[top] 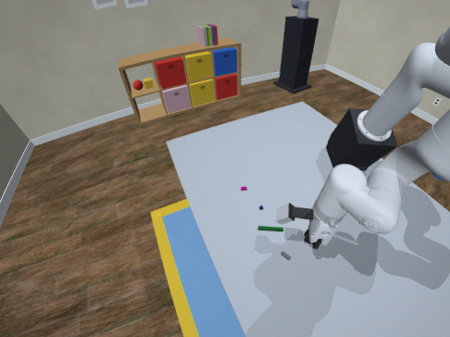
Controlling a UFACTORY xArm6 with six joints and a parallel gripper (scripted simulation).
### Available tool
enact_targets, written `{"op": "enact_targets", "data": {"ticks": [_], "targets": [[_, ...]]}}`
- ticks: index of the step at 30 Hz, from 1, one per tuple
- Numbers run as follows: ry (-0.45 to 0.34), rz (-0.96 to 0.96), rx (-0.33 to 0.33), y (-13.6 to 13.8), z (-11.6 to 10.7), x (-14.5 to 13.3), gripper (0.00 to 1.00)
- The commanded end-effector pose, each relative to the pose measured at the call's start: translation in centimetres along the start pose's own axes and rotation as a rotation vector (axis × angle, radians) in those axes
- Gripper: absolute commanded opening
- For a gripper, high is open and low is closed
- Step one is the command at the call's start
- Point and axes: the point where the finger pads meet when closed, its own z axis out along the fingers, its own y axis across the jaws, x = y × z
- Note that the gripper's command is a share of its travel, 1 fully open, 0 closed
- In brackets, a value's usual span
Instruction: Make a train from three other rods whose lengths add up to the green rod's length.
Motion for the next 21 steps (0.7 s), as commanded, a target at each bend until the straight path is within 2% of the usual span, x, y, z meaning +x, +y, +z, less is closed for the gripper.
{"op": "enact_targets", "data": {"ticks": [1,21], "targets": [[0.001,0.0,0.002,-0.09,-0.06,0.05,0.04],[0.001,0.0,0.002,-0.09,0.87,0.05,0.04]]}}
